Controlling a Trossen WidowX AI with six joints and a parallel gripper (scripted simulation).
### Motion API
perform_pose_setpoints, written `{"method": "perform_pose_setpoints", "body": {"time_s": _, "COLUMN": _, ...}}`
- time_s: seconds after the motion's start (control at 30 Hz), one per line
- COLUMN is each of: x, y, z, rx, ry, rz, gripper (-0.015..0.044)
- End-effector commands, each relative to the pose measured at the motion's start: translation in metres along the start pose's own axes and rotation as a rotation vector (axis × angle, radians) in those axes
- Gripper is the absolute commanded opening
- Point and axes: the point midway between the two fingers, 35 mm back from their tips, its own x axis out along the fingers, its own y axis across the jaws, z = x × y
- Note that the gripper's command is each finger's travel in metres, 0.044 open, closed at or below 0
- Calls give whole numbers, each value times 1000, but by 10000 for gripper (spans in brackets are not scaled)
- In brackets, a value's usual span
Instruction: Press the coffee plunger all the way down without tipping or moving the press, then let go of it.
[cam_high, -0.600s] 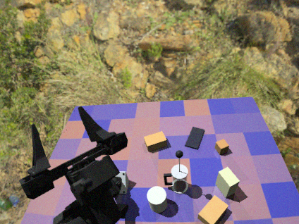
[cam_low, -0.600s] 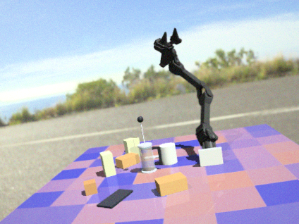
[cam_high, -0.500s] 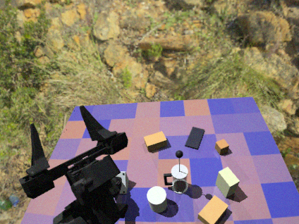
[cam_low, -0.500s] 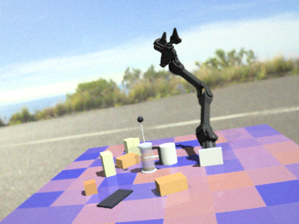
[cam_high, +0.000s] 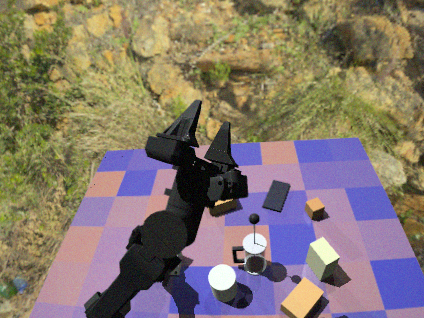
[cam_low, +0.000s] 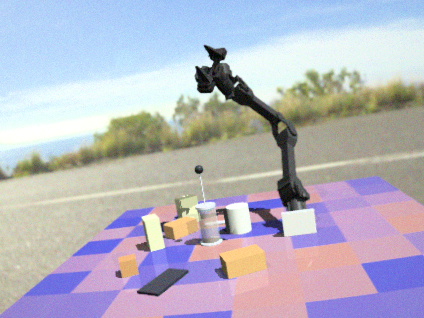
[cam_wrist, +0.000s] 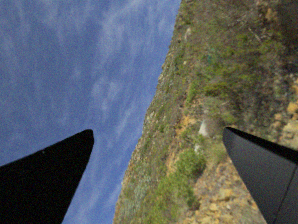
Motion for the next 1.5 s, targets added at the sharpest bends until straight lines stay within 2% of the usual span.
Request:
{"method": "perform_pose_setpoints", "body": {"time_s": 0.0, "x": 17, "y": -68, "z": -12, "rx": -18, "ry": -65, "rz": -275, "gripper": 440}}
{"method": "perform_pose_setpoints", "body": {"time_s": 0.17, "x": 13, "y": -150, "z": -30, "rx": -143, "ry": -121, "rz": -662, "gripper": 440}}
{"method": "perform_pose_setpoints", "body": {"time_s": 0.3, "x": -12, "y": -208, "z": -46, "rx": -336, "ry": -128, "rz": -1014, "gripper": 440}}
{"method": "perform_pose_setpoints", "body": {"time_s": 0.43, "x": -53, "y": -247, "z": -58, "rx": -664, "ry": -92, "rz": -1388, "gripper": 440}}
{"method": "perform_pose_setpoints", "body": {"time_s": 0.57, "x": -86, "y": -253, "z": -62, "rx": -1079, "ry": -24, "rz": -1682, "gripper": 440}}
{"method": "perform_pose_setpoints", "body": {"time_s": 0.73, "x": -94, "y": -258, "z": -63, "rx": -1157, "ry": -9, "rz": -1721, "gripper": 440}}
{"method": "perform_pose_setpoints", "body": {"time_s": 1.0, "x": -124, "y": -299, "z": -70, "rx": -1159, "ry": -5, "rz": -1718, "gripper": 440}}
{"method": "perform_pose_setpoints", "body": {"time_s": 1.47, "x": -123, "y": -310, "z": -62, "rx": -1155, "ry": 1, "rz": -1716, "gripper": 440}}
